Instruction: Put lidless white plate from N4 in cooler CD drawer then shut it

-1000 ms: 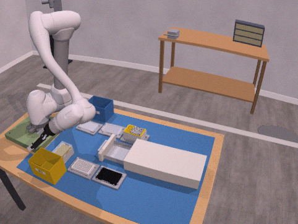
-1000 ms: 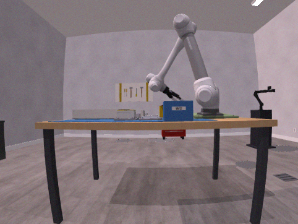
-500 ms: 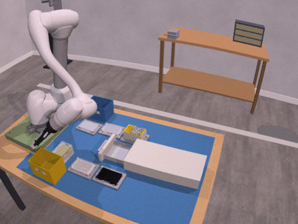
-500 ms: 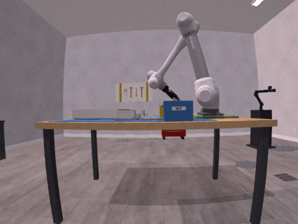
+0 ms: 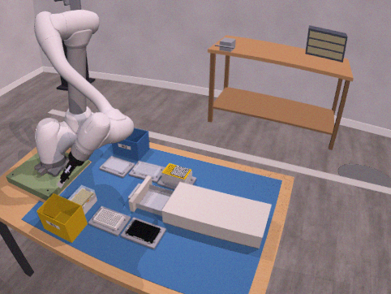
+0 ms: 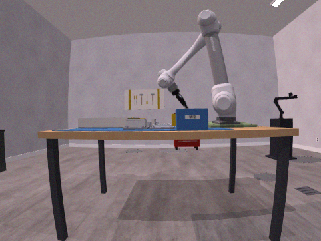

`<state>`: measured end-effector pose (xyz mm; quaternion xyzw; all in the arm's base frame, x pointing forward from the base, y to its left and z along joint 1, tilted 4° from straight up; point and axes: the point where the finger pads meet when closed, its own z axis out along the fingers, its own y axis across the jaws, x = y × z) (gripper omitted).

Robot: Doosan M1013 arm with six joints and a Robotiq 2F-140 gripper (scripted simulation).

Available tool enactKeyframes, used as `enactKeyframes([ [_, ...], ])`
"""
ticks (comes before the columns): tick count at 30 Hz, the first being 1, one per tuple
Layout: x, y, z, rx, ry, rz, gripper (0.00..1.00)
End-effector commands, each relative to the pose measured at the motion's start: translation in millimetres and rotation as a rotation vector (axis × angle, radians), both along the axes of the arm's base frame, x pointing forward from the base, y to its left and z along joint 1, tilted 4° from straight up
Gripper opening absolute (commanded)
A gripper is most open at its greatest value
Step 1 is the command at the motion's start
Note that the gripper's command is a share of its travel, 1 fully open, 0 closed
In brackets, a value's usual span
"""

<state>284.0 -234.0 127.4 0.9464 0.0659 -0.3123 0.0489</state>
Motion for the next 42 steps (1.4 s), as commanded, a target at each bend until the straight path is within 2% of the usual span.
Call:
enactKeyframes([
  [1,15.4,13.3,2.5,0.002,-0.057,-0.016,0.00],
  [6,31.4,26.7,5.4,0.002,-0.057,-0.016,0.00],
  [10,45.9,39.7,9.8,0.015,-0.176,-0.051,0.00],
  [18,65.0,56.8,15.7,0.015,-0.176,-0.051,0.00],
  [22,78.6,70.1,21.7,0.037,-0.294,-0.087,0.00],
  [29,95.7,86.7,29.2,0.037,-0.294,-0.087,0.00],
  [33,108.4,100.3,36.6,0.067,-0.409,-0.123,0.00],
  [40,129.7,123.0,49.0,0.067,-0.409,-0.123,0.00],
  [42,135.4,129.9,53.5,0.088,-0.469,-0.144,0.00],
])
